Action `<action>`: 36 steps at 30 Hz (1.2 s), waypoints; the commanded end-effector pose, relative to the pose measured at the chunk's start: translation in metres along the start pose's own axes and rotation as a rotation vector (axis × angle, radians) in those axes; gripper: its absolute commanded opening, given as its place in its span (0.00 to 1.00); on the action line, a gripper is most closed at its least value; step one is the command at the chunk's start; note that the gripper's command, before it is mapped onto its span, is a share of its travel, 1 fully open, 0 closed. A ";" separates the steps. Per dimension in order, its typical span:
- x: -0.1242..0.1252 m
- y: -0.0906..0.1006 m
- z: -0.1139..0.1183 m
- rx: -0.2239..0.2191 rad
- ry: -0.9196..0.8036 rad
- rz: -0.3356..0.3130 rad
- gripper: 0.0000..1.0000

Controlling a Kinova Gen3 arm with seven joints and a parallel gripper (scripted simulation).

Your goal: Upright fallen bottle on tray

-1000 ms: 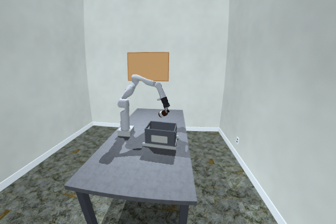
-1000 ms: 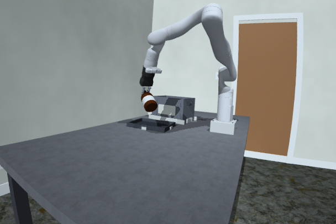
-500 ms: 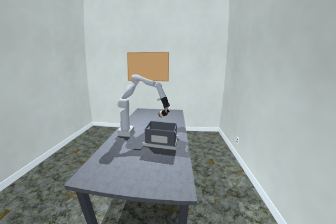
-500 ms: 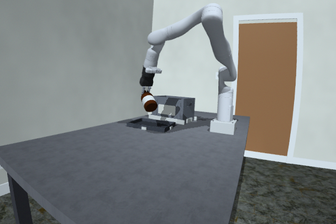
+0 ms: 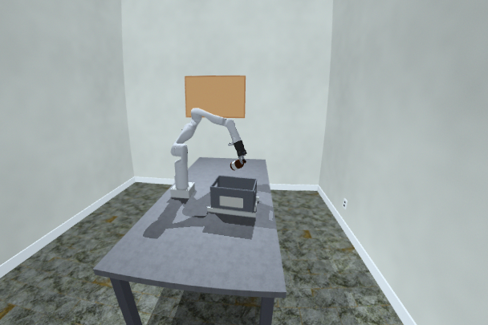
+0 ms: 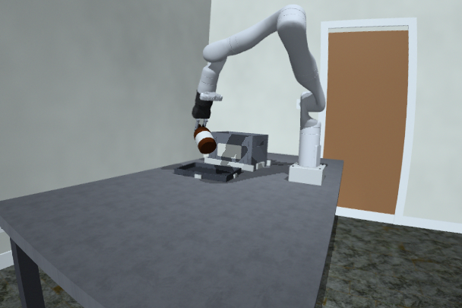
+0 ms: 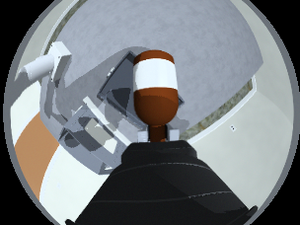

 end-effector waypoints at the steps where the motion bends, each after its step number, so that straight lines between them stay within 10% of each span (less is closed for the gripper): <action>1: 0.000 0.001 0.000 -0.002 -0.001 -0.002 0.00; 36: 0.010 0.000 -0.001 -0.021 -0.001 -0.163 0.00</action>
Point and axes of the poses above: the point where the finger pads meet when closed, its own y axis back along the fingers, its own z axis across the jaws, x = y × z, the point moved 6 cm from there along y, back along the fingers, and after that the axes turned 7 degrees about -y, right-handed, at the moved point
